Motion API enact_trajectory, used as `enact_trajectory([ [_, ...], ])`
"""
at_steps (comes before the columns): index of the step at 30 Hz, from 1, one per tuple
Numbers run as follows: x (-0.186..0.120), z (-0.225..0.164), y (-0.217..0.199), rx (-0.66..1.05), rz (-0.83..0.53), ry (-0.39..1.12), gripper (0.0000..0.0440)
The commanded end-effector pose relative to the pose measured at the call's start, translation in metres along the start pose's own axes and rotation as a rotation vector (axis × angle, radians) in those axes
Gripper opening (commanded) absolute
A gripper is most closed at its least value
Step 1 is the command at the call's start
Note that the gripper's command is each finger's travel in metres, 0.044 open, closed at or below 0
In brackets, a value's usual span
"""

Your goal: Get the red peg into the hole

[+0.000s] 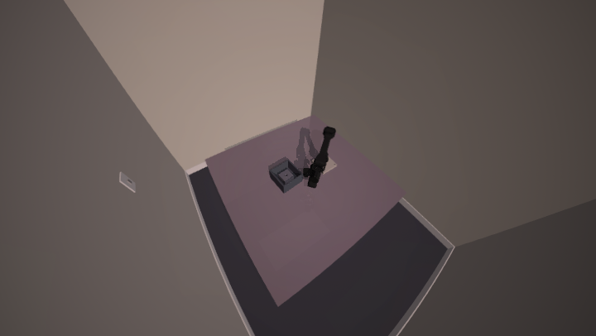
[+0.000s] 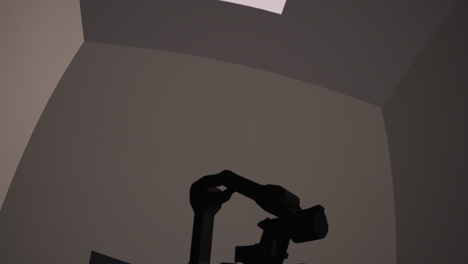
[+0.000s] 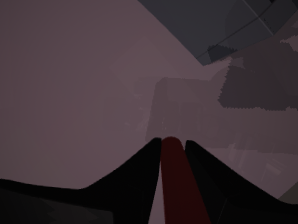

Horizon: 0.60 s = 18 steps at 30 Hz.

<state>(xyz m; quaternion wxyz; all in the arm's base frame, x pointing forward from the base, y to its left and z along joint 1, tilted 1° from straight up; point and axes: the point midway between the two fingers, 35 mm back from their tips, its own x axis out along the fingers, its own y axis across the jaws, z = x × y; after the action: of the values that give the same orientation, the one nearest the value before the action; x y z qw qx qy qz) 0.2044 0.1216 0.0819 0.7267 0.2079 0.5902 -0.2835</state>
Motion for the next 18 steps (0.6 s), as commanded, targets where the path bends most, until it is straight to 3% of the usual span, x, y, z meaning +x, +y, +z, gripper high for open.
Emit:
enact_trajectory([
  [1,-0.019,0.017,0.002,0.029,0.019,-0.038,0.0],
  [18,-0.037,0.098,-0.007,0.233,0.023,-0.151,0.0],
])
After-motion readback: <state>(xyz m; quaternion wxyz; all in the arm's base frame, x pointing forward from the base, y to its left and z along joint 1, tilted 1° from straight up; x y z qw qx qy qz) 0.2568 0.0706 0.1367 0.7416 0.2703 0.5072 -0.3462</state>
